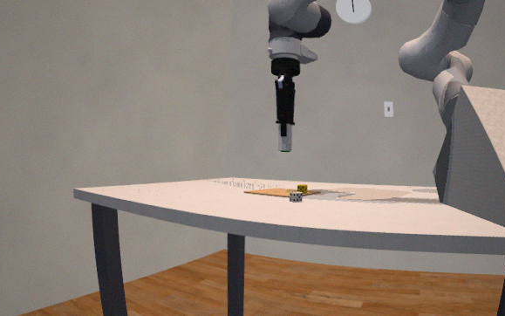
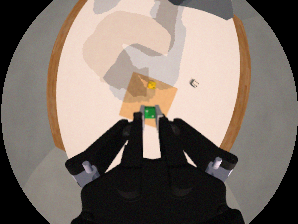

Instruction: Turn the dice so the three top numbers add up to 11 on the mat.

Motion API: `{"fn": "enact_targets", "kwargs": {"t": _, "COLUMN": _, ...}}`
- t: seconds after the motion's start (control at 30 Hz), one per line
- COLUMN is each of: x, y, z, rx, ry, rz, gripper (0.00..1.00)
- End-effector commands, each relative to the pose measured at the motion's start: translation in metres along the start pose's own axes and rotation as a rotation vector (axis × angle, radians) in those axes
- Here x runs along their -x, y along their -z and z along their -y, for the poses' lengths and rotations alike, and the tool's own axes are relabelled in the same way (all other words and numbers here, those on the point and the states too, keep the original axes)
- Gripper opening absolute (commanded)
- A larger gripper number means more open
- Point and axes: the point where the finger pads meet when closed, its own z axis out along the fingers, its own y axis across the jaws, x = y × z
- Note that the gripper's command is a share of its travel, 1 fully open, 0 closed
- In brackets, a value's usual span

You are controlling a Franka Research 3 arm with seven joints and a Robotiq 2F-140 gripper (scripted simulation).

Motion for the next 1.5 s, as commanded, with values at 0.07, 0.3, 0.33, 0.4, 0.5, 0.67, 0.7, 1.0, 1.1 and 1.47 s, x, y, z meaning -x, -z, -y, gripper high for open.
{"fn": "enact_targets", "kwargs": {"t": 0.07, "x": 0.0, "y": 0.002, "z": 0.004, "rx": -0.016, "ry": -0.197, "rz": 0.005, "gripper": 0.09}}
{"fn": "enact_targets", "kwargs": {"t": 0.3, "x": 0.0, "y": 0.001, "z": 0.005, "rx": -0.017, "ry": -0.214, "rz": 0.005, "gripper": 0.09}}
{"fn": "enact_targets", "kwargs": {"t": 0.33, "x": 0.0, "y": 0.001, "z": 0.005, "rx": -0.017, "ry": -0.214, "rz": 0.005, "gripper": 0.09}}
{"fn": "enact_targets", "kwargs": {"t": 0.4, "x": 0.0, "y": 0.001, "z": 0.005, "rx": -0.017, "ry": -0.214, "rz": 0.005, "gripper": 0.09}}
{"fn": "enact_targets", "kwargs": {"t": 0.5, "x": 0.0, "y": 0.001, "z": 0.005, "rx": -0.017, "ry": -0.214, "rz": 0.005, "gripper": 0.09}}
{"fn": "enact_targets", "kwargs": {"t": 0.67, "x": 0.0, "y": 0.001, "z": 0.005, "rx": -0.017, "ry": -0.214, "rz": 0.005, "gripper": 0.09}}
{"fn": "enact_targets", "kwargs": {"t": 0.7, "x": 0.0, "y": 0.001, "z": 0.005, "rx": -0.017, "ry": -0.214, "rz": 0.005, "gripper": 0.09}}
{"fn": "enact_targets", "kwargs": {"t": 1.0, "x": 0.0, "y": -0.013, "z": 0.005, "rx": -0.013, "ry": -0.215, "rz": 0.005, "gripper": 0.09}}
{"fn": "enact_targets", "kwargs": {"t": 1.1, "x": 0.0, "y": -0.026, "z": 0.004, "rx": -0.013, "ry": -0.215, "rz": 0.005, "gripper": 0.09}}
{"fn": "enact_targets", "kwargs": {"t": 1.47, "x": 0.001, "y": -0.069, "z": 0.004, "rx": -0.013, "ry": -0.215, "rz": 0.005, "gripper": 0.09}}
